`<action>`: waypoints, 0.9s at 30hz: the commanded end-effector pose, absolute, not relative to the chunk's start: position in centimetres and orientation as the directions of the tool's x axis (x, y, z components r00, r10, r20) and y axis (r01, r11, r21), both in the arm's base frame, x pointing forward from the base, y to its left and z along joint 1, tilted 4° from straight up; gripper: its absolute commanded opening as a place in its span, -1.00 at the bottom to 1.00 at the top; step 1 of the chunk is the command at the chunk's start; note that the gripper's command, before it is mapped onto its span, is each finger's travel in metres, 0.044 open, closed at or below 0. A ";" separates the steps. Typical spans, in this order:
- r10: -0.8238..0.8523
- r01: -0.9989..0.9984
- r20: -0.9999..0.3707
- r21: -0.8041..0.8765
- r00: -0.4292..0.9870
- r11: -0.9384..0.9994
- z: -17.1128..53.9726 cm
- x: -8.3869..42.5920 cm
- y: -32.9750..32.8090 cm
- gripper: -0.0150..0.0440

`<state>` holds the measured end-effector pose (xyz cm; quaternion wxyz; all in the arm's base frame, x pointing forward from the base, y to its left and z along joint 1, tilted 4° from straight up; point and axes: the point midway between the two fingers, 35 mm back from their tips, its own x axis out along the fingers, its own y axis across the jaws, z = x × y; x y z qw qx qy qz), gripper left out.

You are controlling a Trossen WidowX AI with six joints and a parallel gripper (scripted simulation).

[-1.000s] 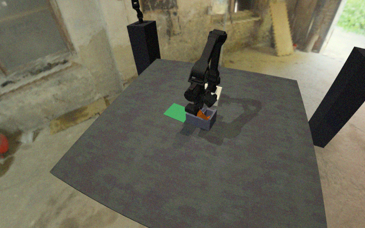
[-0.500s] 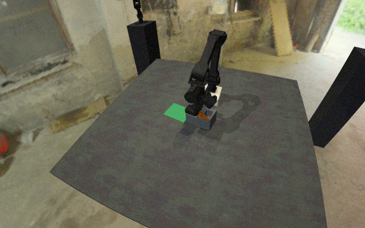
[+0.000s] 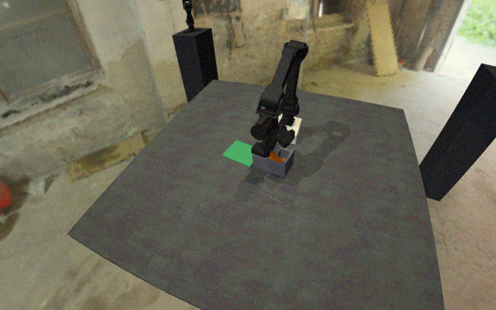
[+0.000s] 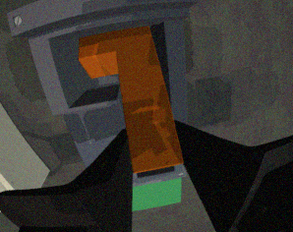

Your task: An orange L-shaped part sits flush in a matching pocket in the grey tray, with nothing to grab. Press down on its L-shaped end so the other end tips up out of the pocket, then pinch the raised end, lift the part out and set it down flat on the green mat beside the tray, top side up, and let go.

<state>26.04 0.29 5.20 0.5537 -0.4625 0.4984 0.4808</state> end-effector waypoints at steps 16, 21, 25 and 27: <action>0.071 -0.993 -0.997 -0.035 0.043 0.113 7.6 26.0 0.1 -0.49; 0.071 -0.993 -0.997 -0.035 0.043 0.114 8.3 26.0 0.1 -0.49; 0.071 -0.993 -0.997 -0.035 0.043 0.114 9.0 25.9 0.0 -0.49; 0.071 -0.993 -0.997 -0.035 0.043 0.114 9.3 25.9 0.0 -0.49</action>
